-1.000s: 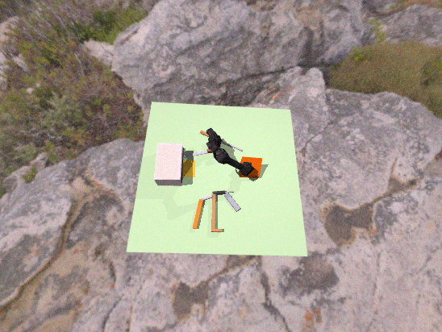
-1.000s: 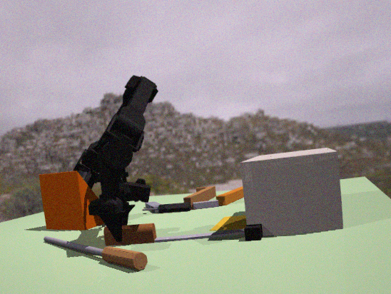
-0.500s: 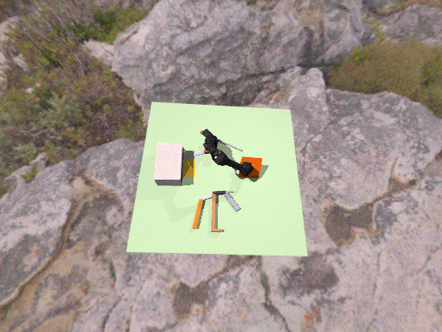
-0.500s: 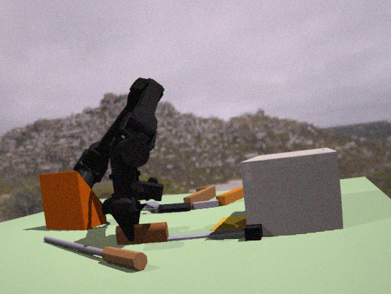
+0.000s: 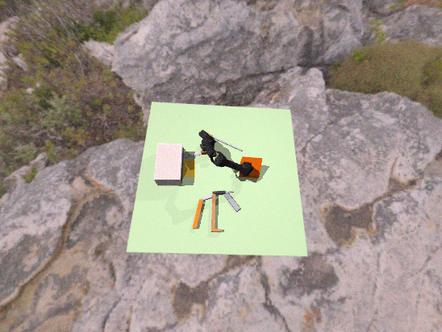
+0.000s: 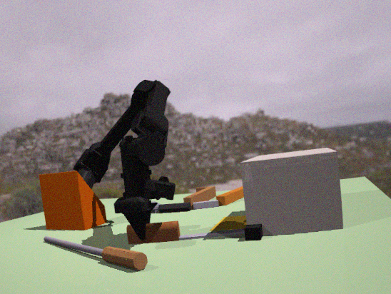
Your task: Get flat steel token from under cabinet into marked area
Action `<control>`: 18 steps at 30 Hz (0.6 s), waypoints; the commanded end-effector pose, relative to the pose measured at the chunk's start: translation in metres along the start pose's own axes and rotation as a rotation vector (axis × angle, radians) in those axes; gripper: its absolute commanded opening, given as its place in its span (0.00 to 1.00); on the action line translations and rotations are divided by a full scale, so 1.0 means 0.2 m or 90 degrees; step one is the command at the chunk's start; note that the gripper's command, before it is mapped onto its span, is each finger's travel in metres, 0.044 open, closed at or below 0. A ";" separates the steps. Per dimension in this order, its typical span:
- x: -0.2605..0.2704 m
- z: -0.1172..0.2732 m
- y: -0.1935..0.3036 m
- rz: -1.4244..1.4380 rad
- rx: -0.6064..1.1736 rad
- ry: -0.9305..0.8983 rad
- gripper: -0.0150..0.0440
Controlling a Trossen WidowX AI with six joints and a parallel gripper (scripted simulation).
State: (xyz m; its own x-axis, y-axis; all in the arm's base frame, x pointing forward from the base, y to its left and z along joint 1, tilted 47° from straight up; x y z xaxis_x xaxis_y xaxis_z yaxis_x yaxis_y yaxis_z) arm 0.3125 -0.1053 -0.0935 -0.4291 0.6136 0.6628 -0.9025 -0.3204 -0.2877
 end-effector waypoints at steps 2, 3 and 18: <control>0.00 0.00 -0.06 0.002 -0.004 0.000 0.25; 0.00 0.00 -0.07 0.002 -0.004 0.000 0.25; -0.01 0.00 -0.18 0.003 -0.004 0.000 0.25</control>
State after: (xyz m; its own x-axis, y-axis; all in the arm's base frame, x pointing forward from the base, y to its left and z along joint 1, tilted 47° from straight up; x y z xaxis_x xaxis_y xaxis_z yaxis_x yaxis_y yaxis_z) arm 0.3375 -0.0978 -0.0867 -0.4291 0.6131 0.6633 -0.9026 -0.3198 -0.2883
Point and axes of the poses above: the point midway between the two fingers, 35 mm back from their tips, its own z axis back along the fingers, its own x axis across the jaws, y = z × x, the point moved 9 cm from there along z, back along the fingers, and after that the axes turned 4 degrees about z, right-handed, at the moved point
